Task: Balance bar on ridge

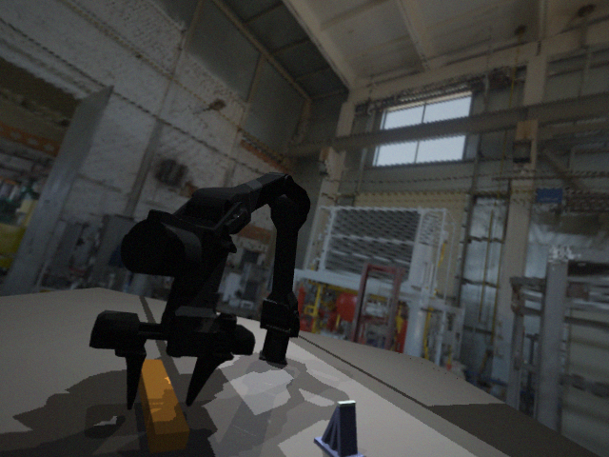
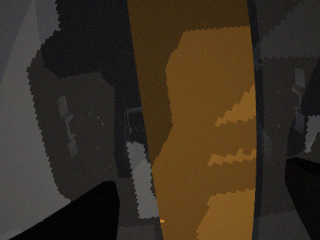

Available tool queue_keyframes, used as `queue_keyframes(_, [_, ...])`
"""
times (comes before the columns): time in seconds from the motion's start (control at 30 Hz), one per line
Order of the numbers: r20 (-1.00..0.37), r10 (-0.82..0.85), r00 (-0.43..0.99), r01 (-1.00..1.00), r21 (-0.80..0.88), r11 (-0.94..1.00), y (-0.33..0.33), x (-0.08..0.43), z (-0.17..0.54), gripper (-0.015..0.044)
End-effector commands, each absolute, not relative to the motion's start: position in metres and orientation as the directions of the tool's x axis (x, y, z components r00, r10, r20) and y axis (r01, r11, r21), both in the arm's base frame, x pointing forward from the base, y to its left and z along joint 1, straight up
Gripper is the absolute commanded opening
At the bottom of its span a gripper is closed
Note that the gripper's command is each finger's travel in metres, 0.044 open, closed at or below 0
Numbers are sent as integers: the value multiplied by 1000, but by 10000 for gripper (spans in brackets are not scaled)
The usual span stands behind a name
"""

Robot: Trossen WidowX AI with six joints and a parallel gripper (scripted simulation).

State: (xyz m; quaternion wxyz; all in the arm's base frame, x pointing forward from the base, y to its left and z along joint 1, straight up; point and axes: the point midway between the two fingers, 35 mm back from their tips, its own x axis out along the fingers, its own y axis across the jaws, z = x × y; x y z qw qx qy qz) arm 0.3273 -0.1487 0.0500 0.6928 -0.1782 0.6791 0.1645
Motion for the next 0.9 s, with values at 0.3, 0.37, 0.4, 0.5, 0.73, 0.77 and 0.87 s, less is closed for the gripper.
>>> queue_keyframes(0.3, [-1000,-14,24,-470,-24,882,-149,327,50,184])
queue_keyframes(0.37, [-1000,-14,24,-470,-24,882,-149,327,50,131])
queue_keyframes(0.4, [-1000,-14,24,-470,-24,882,-149,327,50,125])
queue_keyframes(0.5, [-1000,-14,24,-470,-24,882,-149,327,50,105])
queue_keyframes(0.73, [-1000,-14,24,-470,-24,882,-149,329,59,0])
queue_keyframes(0.77, [-1000,-14,24,-470,-24,883,-149,329,61,0])
queue_keyframes(0.87, [-1000,-14,24,-469,-24,883,-150,330,69,0])
